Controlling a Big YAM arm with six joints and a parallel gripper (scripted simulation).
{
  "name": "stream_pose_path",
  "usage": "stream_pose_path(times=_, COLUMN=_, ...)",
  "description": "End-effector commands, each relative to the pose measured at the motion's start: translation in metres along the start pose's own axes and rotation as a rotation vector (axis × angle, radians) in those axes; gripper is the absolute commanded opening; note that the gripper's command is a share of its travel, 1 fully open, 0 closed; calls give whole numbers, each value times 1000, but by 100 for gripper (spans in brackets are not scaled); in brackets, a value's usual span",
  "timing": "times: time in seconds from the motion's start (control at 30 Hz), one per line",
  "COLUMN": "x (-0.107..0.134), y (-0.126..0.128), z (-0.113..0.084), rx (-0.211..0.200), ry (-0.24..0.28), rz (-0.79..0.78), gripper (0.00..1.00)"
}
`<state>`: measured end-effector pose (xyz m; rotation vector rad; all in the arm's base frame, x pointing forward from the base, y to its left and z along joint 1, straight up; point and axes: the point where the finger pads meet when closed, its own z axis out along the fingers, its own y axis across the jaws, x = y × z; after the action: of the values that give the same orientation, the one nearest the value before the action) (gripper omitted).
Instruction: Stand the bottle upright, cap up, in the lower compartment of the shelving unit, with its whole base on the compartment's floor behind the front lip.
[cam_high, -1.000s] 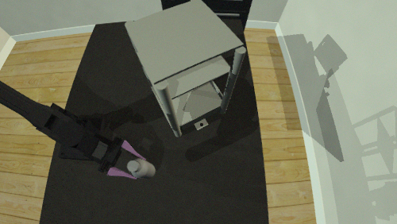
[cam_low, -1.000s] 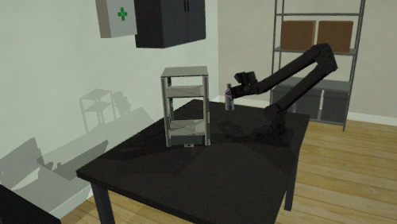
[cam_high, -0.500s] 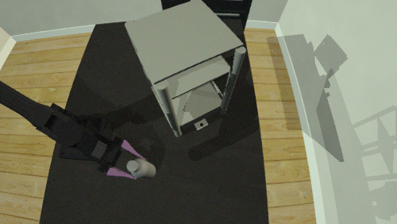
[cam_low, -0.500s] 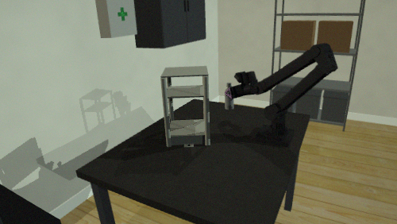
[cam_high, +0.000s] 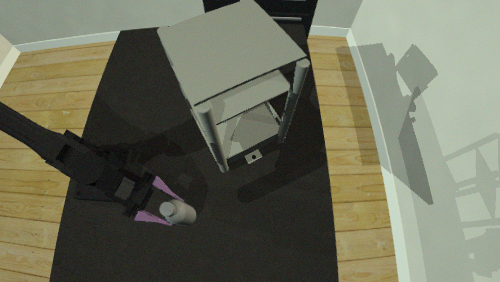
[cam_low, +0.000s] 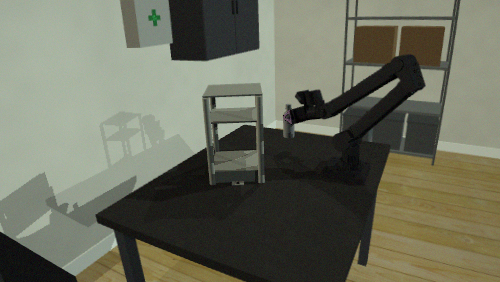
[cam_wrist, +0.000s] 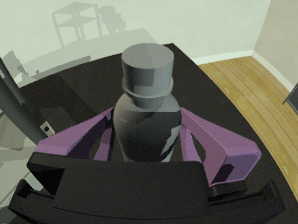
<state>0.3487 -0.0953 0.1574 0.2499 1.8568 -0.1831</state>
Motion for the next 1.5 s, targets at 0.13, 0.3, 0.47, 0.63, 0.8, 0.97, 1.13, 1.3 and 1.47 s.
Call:
stream_pose_path(times=0.13, x=-44, y=1, z=2, rx=-2, ry=-107, rz=-6, gripper=41)
stream_pose_path(times=0.3, x=-44, y=2, z=2, rx=-5, ry=-107, rz=-7, gripper=41)
stream_pose_path(times=0.47, x=-33, y=10, z=-3, rx=-38, ry=-88, rz=-19, gripper=41)
stream_pose_path(times=0.63, x=-15, y=37, z=-20, rx=-159, ry=-57, rz=-56, gripper=41)
stream_pose_path(times=0.8, x=-4, y=63, z=-36, rx=-279, ry=-43, rz=-91, gripper=41)
stream_pose_path(times=0.97, x=-13, y=68, z=-38, rx=-298, ry=-58, rz=-98, gripper=41)
stream_pose_path(times=1.13, x=-28, y=65, z=-37, rx=-286, ry=-83, rz=-97, gripper=41)
stream_pose_path(times=1.3, x=-37, y=63, z=-36, rx=-280, ry=-106, rz=-97, gripper=41)
stream_pose_path(times=1.47, x=-40, y=63, z=-35, rx=-279, ry=-110, rz=-97, gripper=41)
